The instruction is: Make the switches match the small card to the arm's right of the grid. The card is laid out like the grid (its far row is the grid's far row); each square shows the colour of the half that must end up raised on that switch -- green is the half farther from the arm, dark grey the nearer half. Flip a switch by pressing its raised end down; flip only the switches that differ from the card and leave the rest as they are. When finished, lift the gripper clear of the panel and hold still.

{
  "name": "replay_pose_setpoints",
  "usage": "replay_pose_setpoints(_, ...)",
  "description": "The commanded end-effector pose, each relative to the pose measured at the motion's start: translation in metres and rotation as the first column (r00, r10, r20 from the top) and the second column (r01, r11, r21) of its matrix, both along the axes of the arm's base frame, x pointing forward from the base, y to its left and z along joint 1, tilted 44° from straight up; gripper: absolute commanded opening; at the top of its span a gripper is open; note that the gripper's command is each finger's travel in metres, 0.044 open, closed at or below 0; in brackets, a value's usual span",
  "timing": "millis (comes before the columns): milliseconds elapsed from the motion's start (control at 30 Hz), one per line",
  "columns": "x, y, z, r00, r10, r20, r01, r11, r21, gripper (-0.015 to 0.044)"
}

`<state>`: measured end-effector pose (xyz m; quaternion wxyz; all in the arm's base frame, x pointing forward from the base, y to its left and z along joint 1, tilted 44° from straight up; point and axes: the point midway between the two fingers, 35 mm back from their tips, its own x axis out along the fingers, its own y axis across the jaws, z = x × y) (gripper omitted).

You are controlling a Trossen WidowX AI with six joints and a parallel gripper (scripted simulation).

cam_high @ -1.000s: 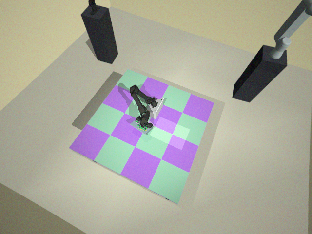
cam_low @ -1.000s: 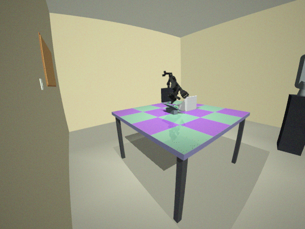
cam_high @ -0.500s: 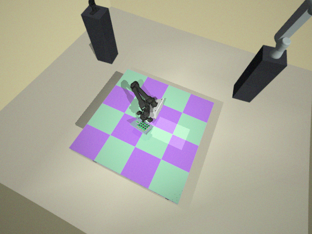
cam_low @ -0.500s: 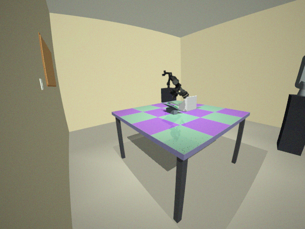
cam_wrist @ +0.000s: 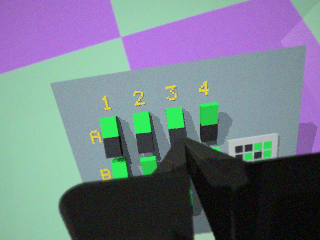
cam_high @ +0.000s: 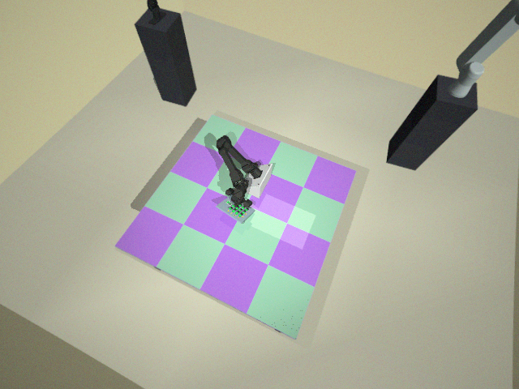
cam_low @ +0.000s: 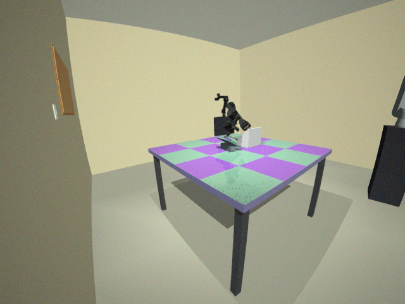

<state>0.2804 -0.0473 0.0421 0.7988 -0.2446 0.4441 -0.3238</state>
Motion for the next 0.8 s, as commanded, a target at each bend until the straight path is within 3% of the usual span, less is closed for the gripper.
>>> replay_pose_setpoints(0,-0.003,-0.005,-0.006,1.000,0.000,-0.016,0.000,1.000,-0.001,0.0000)
replay_pose_setpoints(767,0.003,-0.015,-0.014,1.000,0.000,-0.016,0.000,1.000,0.000,0.0000)
